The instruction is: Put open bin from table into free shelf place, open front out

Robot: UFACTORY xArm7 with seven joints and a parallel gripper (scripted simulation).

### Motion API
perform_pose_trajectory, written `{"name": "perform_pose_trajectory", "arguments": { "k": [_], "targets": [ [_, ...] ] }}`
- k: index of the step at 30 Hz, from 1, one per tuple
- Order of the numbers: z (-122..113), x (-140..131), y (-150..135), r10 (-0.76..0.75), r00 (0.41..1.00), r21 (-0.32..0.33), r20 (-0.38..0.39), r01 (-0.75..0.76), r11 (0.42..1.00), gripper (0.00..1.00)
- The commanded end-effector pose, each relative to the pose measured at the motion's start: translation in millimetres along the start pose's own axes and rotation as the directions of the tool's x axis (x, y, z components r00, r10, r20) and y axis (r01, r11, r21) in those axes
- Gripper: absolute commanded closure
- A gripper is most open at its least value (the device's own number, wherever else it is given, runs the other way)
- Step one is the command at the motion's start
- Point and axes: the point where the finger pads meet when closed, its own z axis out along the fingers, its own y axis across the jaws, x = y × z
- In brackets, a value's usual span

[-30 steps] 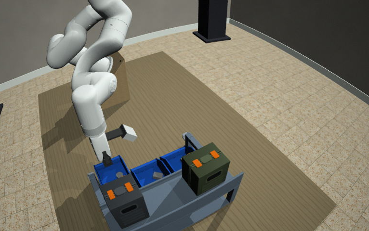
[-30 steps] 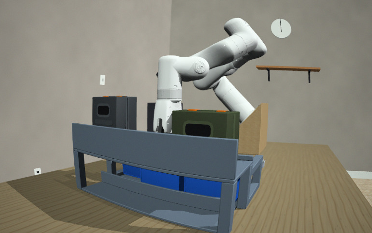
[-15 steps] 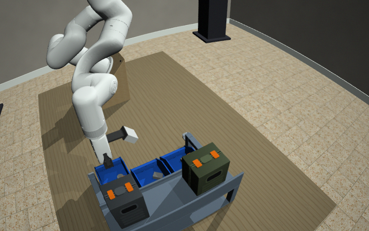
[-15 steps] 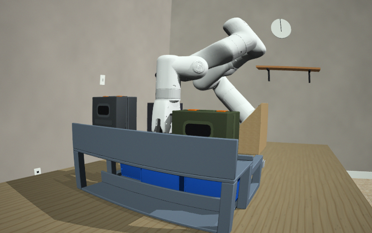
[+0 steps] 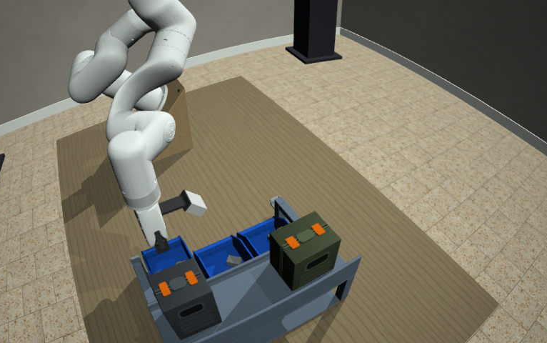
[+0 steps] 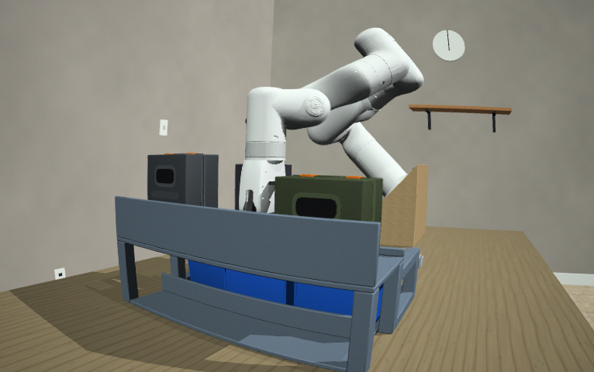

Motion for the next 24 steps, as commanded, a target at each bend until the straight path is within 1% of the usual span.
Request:
{"name": "perform_pose_trajectory", "arguments": {
  "k": [1,6,18,24],
  "targets": [
    [-2,0,2,0.000,1.000,-0.005,0.000,0.000,1.000,1.00],
    [-2,0,12,0.000,1.000,-0.005,0.000,0.000,1.000,1.00],
    [-2,0,12,0.000,1.000,-0.005,0.000,0.000,1.000,1.00],
    [-2,0,22,0.000,1.000,-0.006,0.000,0.000,1.000,1.00]
  ]
}}
